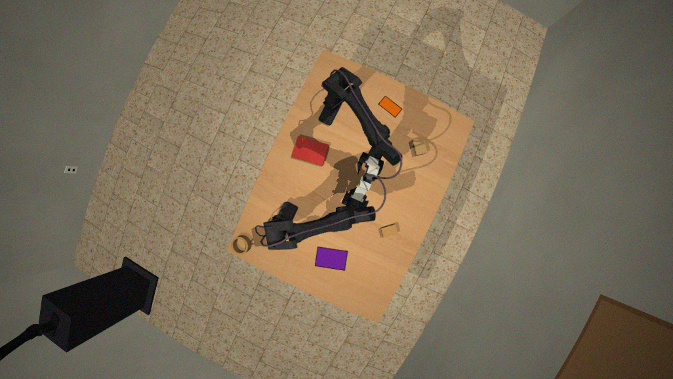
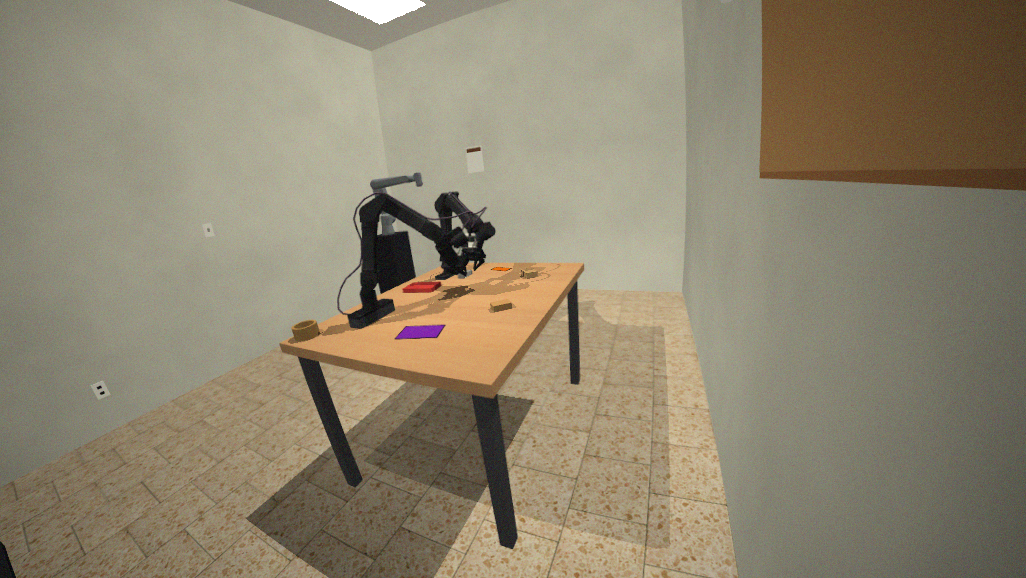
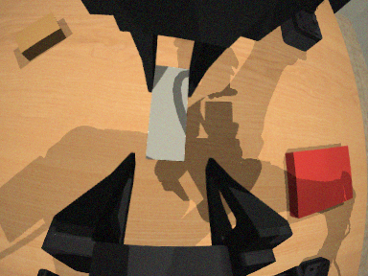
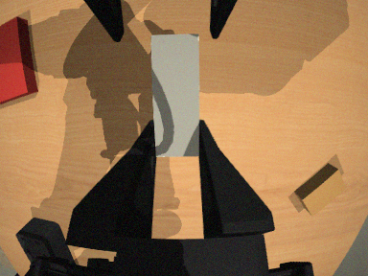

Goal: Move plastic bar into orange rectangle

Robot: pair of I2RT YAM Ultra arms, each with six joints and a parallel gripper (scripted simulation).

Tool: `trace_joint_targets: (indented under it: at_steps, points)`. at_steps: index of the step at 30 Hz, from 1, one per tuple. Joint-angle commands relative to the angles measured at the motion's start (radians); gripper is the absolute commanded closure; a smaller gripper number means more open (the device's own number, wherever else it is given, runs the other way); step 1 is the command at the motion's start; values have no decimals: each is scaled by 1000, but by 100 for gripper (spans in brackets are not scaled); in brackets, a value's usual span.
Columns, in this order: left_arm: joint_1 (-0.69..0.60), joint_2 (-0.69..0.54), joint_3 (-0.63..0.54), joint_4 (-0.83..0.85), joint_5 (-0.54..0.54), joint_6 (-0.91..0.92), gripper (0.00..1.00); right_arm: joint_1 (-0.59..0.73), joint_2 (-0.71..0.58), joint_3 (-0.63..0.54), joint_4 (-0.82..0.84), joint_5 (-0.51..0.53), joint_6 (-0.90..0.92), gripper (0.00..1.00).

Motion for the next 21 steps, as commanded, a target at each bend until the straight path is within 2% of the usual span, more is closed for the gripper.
trace_joint_targets:
  at_steps: [1,21]
  points:
    - [-24,7,28,55,1,-38,38,6,-5,17,-2,-21,-4,75]
    - [-61,35,31,112,-18,-84,38,5,-6,17,-2,-21,-4,75]
